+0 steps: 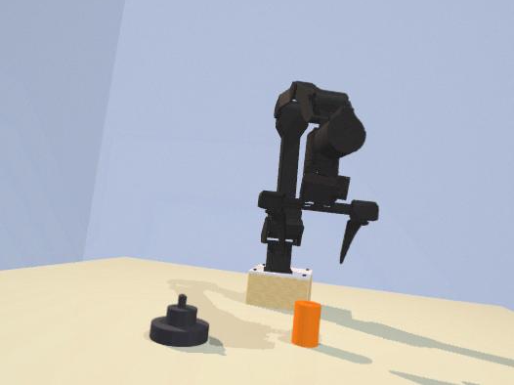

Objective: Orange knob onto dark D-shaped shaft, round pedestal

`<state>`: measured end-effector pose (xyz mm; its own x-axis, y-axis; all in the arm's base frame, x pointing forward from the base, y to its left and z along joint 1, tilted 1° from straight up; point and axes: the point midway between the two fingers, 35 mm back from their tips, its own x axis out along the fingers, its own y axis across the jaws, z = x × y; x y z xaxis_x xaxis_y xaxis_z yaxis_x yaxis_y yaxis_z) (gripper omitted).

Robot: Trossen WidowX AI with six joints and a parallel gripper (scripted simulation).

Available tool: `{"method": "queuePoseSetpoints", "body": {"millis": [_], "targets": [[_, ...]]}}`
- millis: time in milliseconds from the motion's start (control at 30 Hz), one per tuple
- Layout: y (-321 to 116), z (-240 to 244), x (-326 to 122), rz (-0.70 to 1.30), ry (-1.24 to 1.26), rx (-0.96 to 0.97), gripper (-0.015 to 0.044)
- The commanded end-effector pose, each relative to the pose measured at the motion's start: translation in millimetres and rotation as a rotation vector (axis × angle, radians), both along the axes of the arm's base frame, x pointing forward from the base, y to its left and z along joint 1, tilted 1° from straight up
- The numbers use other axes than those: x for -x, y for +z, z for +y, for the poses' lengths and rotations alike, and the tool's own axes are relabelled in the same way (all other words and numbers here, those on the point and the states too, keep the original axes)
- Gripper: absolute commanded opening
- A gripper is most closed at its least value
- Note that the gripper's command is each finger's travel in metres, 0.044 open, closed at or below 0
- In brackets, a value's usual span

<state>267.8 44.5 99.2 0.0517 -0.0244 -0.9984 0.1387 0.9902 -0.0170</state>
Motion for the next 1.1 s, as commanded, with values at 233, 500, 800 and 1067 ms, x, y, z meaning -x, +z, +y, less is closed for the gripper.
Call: {"method": "queuePoseSetpoints", "body": {"millis": [233,500,800,1067], "targets": [[-36.8,-2.4,-6.8,0.006,0.020,-0.016,0.0440],[-51.8,-2.0,-8.4,0.006,0.020,-0.016,0.0440],[-64.2,-1.7,-9.9,0.009,0.018,-0.019,0.0440],[-77.2,-1.6,-11.3,0.009,0.018,-0.019,0.0440]]}}
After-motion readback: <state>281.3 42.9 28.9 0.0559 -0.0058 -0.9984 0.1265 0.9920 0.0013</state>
